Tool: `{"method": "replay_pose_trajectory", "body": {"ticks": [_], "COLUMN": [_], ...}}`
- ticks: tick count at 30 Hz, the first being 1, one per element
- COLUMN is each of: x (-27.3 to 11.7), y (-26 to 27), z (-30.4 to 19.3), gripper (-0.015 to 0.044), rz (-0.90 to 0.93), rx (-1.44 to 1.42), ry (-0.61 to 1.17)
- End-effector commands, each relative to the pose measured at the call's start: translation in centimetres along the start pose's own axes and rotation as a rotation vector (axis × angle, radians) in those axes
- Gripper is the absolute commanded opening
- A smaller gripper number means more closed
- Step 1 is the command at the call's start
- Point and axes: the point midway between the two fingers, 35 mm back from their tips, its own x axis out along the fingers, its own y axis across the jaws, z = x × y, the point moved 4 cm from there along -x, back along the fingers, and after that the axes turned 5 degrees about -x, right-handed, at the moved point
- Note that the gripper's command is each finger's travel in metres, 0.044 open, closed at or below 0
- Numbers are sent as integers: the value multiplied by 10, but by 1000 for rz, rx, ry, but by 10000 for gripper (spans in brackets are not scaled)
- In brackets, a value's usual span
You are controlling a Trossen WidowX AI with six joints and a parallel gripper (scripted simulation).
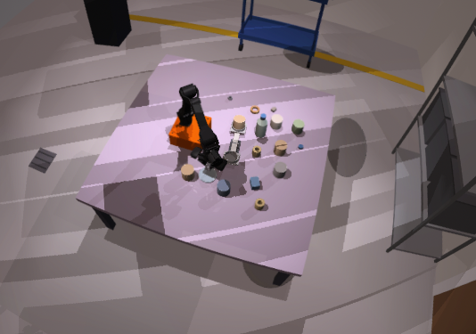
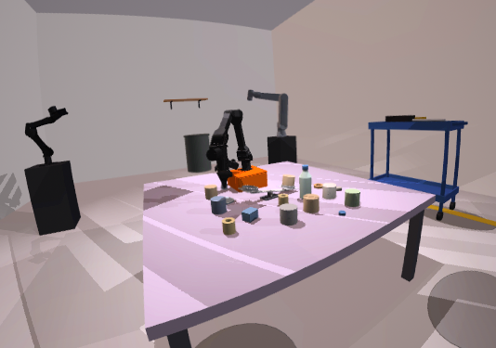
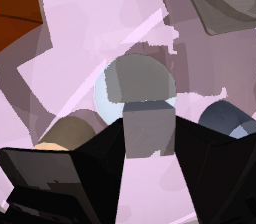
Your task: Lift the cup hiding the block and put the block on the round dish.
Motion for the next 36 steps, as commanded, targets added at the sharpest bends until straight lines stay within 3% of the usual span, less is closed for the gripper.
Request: {"method": "replay_pose_trajectory", "body": {"ticks": [1, 11, 30, 36], "x": [6, 47, 68, 64], "y": [7, 7, 7, 6], "z": [-3, -3, -3, -4], "gripper": [0, 0, 0, 157], "rz": [-3, -3, -3, -2], "rx": [-12, -12, -12, -7], "ry": [-1, -1, -2, 1]}}
